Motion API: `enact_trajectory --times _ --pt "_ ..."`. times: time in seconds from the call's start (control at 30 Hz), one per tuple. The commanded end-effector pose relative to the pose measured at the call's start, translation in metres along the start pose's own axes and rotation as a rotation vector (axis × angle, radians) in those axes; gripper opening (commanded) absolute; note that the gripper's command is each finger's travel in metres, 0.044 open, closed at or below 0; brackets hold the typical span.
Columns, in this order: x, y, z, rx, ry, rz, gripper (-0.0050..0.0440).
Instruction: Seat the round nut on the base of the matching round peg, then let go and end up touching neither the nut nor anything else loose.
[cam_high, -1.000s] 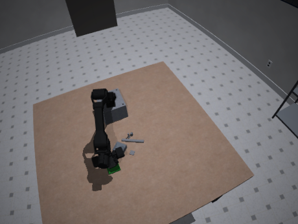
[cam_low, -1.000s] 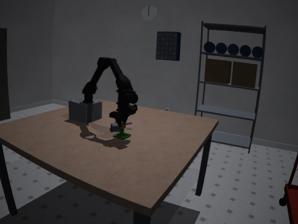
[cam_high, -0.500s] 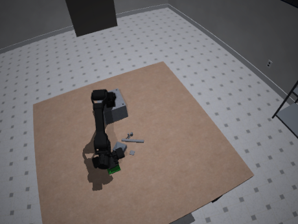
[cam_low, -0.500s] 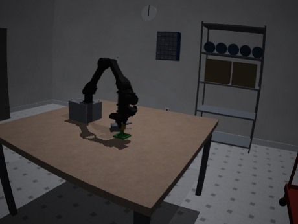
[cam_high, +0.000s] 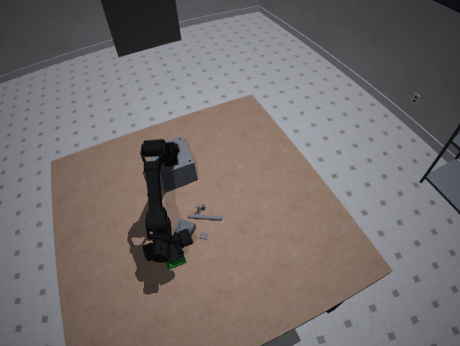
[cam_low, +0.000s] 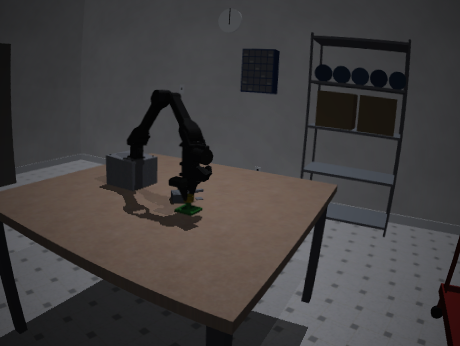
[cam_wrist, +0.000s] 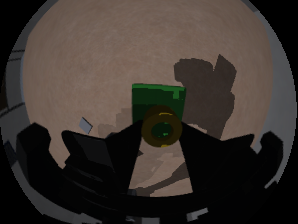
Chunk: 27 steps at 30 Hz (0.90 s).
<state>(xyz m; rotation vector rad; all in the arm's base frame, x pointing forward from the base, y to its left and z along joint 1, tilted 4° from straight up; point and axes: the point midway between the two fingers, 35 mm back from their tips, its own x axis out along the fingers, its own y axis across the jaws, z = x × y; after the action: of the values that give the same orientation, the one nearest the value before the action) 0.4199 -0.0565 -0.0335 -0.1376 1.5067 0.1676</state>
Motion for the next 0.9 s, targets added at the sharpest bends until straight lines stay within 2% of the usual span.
enact_trajectory --times 0.0,0.87 --pt "0.004 0.0 0.0 0.002 0.0 0.002 0.0" --pt "0.02 0.0 0.001 0.002 0.0 0.002 0.0"
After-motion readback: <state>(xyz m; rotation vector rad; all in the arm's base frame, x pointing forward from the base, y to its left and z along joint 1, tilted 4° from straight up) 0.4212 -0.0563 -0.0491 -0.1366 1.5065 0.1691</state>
